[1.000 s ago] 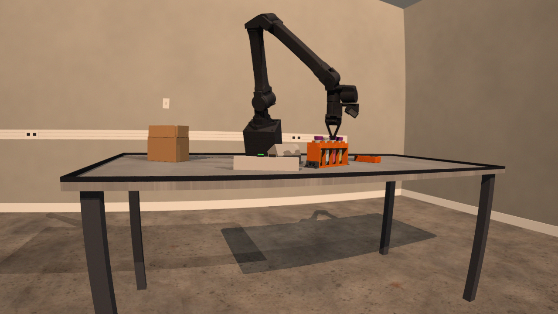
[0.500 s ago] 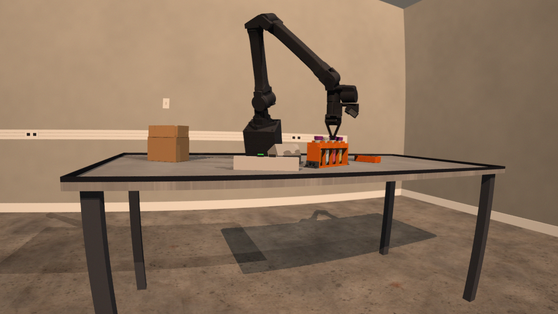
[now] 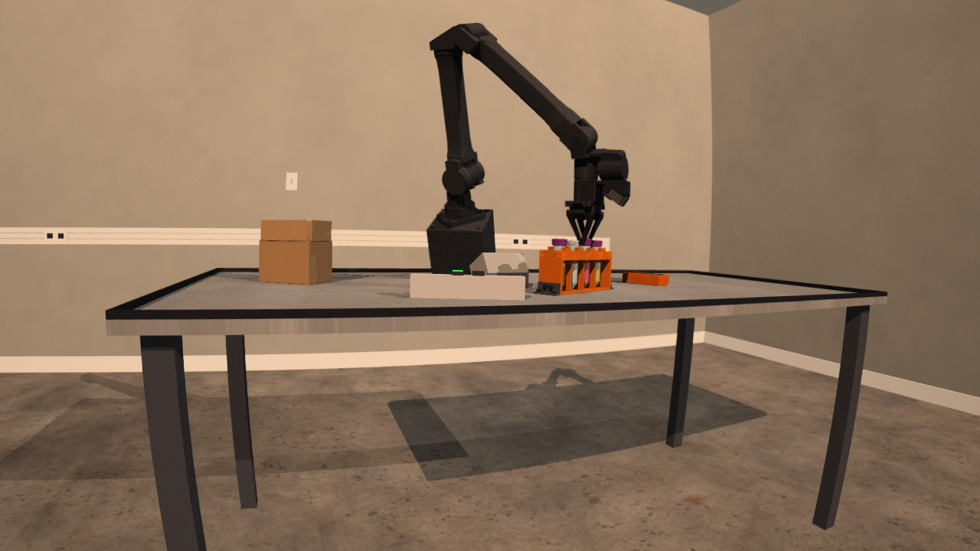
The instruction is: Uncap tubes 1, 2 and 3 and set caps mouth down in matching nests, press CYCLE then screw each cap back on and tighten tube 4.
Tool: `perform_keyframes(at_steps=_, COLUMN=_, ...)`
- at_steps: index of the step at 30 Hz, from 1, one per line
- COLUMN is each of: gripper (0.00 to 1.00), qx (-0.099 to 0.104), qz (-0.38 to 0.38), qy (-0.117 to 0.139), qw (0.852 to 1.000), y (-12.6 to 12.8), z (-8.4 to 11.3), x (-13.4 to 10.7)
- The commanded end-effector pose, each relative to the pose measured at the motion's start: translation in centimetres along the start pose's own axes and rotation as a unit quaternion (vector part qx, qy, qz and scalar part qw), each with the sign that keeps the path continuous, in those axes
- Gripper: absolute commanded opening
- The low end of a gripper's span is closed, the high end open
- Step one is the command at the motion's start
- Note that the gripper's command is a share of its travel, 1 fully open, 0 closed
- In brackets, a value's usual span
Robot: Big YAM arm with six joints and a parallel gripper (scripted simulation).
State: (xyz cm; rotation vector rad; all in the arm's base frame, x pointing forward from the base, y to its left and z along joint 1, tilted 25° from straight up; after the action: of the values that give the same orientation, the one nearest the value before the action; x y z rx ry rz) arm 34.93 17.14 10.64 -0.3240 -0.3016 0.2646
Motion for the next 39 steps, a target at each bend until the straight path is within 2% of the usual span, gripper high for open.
perform_keyframes(at_steps=1, gripper=0.00, qx=-0.001, qz=-0.081, qy=0.001, qw=0.997, y=0.18, z=-0.50, x=0.16)
perform_keyframes(at_steps=8, gripper=0.00, qx=-0.001, qz=-0.191, qy=0.001, qw=0.982, y=0.12, z=-0.60, x=0.12)
perform_keyframes(at_steps=11, gripper=0.00, qx=-0.001, qz=-0.190, qy=0.001, qw=0.982, y=0.14, z=-0.59, x=0.12)
perform_keyframes(at_steps=12, gripper=0.00, qx=0.004, qz=-0.187, qy=-0.009, qw=0.982, y=0.08, z=0.40, x=0.82)
perform_keyframes(at_steps=16, gripper=0.00, qx=0.004, qz=-0.187, qy=-0.009, qw=0.982, y=0.08, z=0.40, x=0.82)
perform_keyframes(at_steps=17, gripper=0.49, qx=0.004, qz=-0.187, qy=-0.009, qw=0.982, y=0.08, z=0.40, x=0.82)
perform_keyframes(at_steps=27, gripper=0.49, qx=0.004, qz=-0.187, qy=-0.009, qw=0.982, y=0.08, z=0.40, x=0.82)
perform_keyframes(at_steps=28, gripper=0.49, qx=-0.001, qz=-0.158, qy=0.002, qw=0.987, y=0.24, z=-0.43, x=0.12)
perform_keyframes(at_steps=30, gripper=0.49, qx=0.000, qz=-0.117, qy=0.002, qw=0.993, y=0.28, z=-0.15, x=0.16)
perform_keyframes(at_steps=32, gripper=0.49, qx=0.000, qz=-0.117, qy=0.002, qw=0.993, y=0.28, z=-0.15, x=0.16)
perform_keyframes(at_steps=39, gripper=0.49, qx=0.000, qz=0.023, qy=0.002, qw=1.000, y=0.29, z=-0.13, x=0.16)
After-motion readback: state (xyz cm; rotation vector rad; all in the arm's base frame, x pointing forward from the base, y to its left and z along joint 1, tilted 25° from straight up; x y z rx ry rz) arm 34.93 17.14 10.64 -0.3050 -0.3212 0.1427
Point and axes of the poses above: the point where the finger pads meet when closed, its own z axis back along the fingers, its own y axis across the jaws, x = y × z, the point moved 8 cm from there along z, back along the fingers, and after that the axes turned 13 degrees about -z, right-handed, at the moved point
